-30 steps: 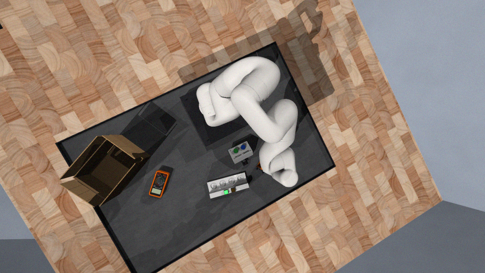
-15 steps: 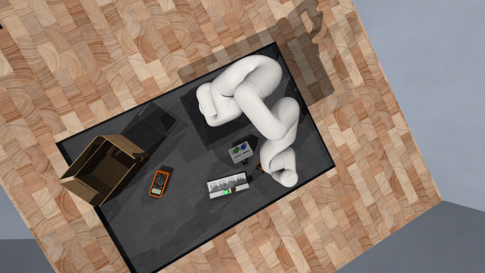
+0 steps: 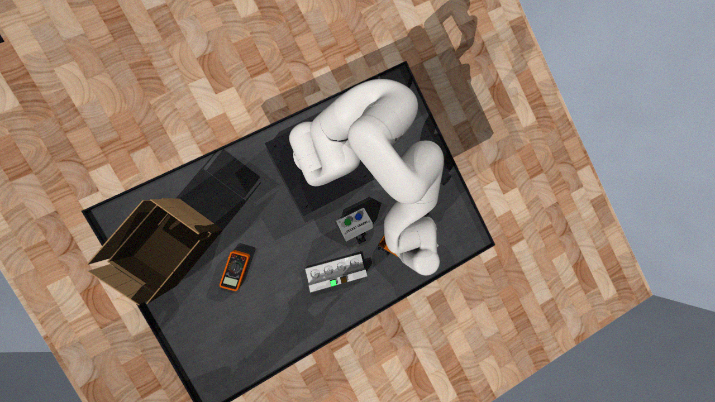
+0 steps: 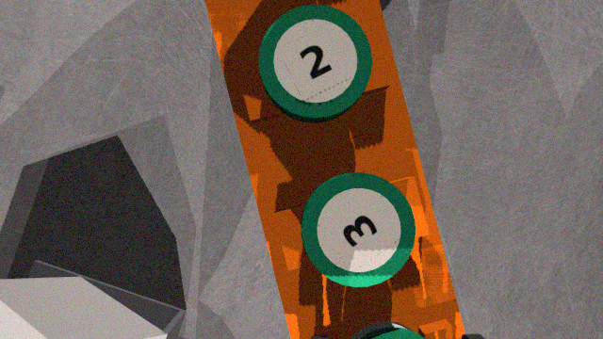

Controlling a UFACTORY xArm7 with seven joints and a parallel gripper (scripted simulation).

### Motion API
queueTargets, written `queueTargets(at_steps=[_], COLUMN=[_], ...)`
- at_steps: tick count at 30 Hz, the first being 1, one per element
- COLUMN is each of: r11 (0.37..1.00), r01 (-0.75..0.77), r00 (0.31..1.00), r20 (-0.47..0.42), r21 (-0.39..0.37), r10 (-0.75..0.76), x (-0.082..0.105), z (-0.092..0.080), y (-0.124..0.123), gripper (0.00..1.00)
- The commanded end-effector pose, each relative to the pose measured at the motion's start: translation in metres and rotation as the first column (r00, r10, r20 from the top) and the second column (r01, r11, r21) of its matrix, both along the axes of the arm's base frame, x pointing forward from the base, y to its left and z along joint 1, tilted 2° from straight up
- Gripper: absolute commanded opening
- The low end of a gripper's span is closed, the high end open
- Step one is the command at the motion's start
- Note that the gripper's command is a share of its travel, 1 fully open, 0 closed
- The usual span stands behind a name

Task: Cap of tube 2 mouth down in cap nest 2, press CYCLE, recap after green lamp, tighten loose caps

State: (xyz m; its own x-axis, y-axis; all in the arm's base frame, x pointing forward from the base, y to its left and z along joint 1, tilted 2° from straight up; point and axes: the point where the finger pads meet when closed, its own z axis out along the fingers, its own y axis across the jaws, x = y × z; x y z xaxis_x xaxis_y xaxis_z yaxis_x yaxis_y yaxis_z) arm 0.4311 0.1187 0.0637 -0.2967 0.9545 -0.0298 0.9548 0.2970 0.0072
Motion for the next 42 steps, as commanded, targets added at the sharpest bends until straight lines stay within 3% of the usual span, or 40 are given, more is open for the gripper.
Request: queueTargets(at_steps=[1,11,24,29,30,34,37,42], r11=[1.000,1.000,1.000,1.000,0.997,0.949,0.942,0.942], r01=[0.002,0.002,0.002,0.002,0.079,0.313,0.334,0.334], r00=[1.000,1.000,1.000,1.000,0.996,0.942,0.934,0.934], r20=[0.003,0.003,0.003,0.003,-0.027,-0.115,-0.122,-0.122], r21=[0.001,0.001,0.001,0.001,-0.003,-0.030,-0.034,-0.034], r10=[-0.002,-0.002,-0.002,-0.002,-0.079,-0.314,-0.336,-0.336], x=[0.001,0.001,0.000,0.000,-0.006,-0.032,-0.044,-0.044], z=[0.001,0.007,0.046,0.047,0.047,0.046,0.046,0.046], y=[0.000,0.000,0.001,0.001,-0.004,-0.023,-0.032,-0.032], gripper=[0.46,0.46,0.46,0.46,0.00,0.00,0.00,0.00])
